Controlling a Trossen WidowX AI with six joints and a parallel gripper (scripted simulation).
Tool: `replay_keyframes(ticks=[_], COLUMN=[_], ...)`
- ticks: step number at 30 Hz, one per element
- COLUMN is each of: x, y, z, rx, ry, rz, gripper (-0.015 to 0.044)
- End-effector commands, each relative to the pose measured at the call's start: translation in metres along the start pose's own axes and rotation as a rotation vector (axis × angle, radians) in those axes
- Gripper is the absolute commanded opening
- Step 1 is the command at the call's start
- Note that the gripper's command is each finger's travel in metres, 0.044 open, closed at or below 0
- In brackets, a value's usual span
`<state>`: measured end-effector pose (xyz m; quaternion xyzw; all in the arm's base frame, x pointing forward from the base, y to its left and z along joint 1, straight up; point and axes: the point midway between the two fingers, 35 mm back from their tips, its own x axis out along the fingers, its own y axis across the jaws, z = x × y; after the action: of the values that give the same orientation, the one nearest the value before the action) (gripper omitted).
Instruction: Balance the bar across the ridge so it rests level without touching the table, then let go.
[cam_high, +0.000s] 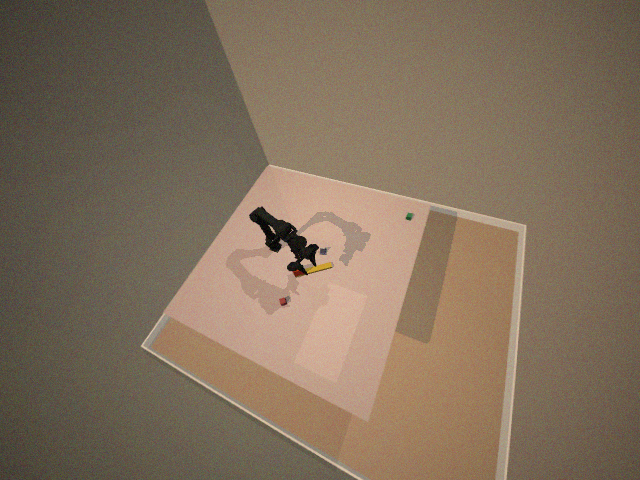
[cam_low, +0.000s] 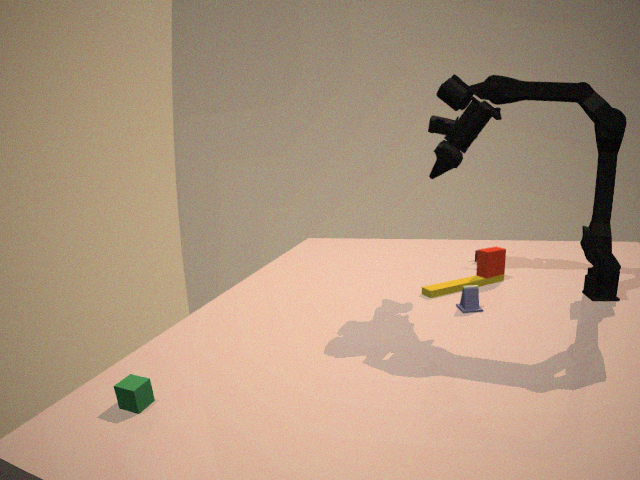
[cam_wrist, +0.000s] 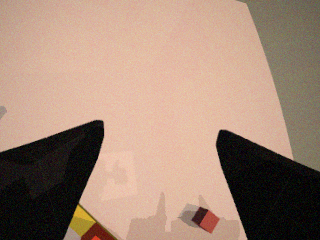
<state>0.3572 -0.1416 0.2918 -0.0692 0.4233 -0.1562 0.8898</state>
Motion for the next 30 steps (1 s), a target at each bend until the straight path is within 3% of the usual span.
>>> replay_keyframes(ticks=[1, 19, 30], x=[0.012, 0.019, 0.038], y=[0.018, 0.083, 0.089], z=[-0.021, -0.118, -0.129], rx=[-0.137, -0.734, -0.739], ry=[0.106, 0.519, 0.521], rz=[0.071, 0.515, 0.520], gripper=[0.0315, 0.0315, 0.0315])
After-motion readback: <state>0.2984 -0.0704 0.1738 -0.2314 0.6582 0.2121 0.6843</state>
